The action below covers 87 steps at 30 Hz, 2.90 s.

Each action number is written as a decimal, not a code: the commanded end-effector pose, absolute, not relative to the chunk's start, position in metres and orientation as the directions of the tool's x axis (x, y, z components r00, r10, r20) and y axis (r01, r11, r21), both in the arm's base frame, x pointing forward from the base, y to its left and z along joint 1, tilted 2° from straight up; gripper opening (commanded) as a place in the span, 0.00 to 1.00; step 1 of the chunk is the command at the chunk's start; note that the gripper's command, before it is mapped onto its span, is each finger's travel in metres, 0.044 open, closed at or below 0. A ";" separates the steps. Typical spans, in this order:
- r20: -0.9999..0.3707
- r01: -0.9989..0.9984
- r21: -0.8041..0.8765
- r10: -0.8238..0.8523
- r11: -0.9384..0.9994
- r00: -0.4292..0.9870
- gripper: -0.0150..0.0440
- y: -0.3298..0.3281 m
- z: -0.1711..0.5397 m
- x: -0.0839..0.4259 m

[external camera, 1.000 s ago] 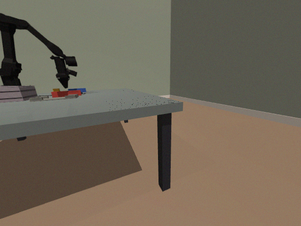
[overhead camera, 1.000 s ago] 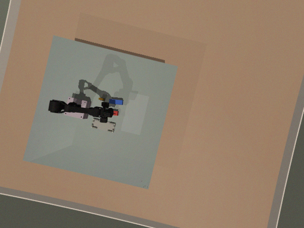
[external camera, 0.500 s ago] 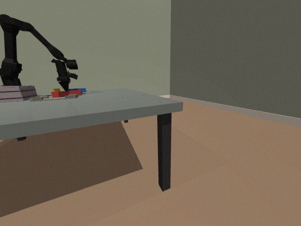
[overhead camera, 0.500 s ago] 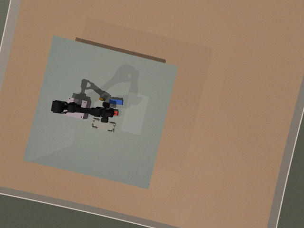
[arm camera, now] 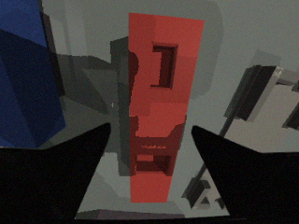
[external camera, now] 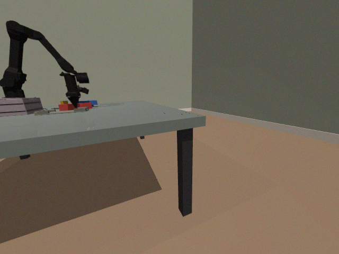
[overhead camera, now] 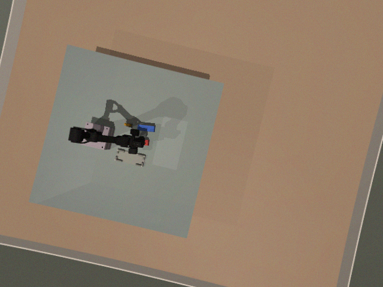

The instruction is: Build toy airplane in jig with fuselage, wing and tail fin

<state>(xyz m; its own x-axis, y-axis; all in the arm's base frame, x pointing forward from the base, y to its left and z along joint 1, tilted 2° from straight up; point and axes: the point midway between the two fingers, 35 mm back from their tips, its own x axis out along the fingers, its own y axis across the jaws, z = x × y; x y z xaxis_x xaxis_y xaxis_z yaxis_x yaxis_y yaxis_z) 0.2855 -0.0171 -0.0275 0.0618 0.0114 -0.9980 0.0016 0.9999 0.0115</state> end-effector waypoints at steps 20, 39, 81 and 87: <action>-0.998 0.004 0.007 0.007 1.000 0.057 0.43 -0.017 -0.034 0.284; -0.998 -0.025 -0.002 0.000 1.000 0.070 0.25 -0.018 0.015 0.293; -0.999 0.027 0.007 0.005 1.000 0.052 0.25 -0.055 0.077 0.273; -0.999 0.042 0.008 0.006 0.999 0.048 0.25 -0.072 0.068 0.268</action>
